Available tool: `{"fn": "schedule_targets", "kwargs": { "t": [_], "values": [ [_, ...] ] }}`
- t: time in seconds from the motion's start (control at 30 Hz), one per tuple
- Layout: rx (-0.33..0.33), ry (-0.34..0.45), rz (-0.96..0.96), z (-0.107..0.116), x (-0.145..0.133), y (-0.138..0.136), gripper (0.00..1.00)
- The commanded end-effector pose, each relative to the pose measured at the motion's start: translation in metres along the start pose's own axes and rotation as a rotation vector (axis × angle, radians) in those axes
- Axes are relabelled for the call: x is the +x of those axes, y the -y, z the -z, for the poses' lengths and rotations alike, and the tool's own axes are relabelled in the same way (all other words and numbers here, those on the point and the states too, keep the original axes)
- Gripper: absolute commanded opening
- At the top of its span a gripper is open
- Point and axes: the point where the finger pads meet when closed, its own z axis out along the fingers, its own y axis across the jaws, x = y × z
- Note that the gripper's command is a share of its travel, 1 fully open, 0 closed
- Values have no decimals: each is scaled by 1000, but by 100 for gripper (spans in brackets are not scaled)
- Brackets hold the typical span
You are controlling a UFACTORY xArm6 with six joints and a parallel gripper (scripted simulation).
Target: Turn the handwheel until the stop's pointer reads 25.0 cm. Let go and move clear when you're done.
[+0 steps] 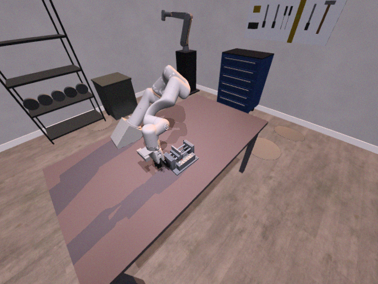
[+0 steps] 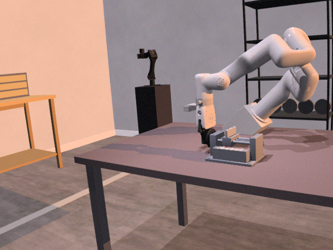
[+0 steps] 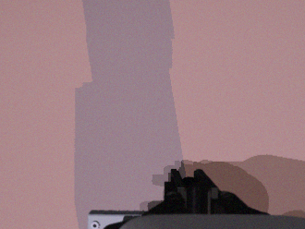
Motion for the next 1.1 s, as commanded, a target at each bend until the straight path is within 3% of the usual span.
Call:
{"fn": "schedule_targets", "kwargs": {
  "t": [0.0,1.07],
  "values": [
    [1,-1,0,-4,0,4,6],
    [1,-1,0,-13,0,32,6]
  ]
}}
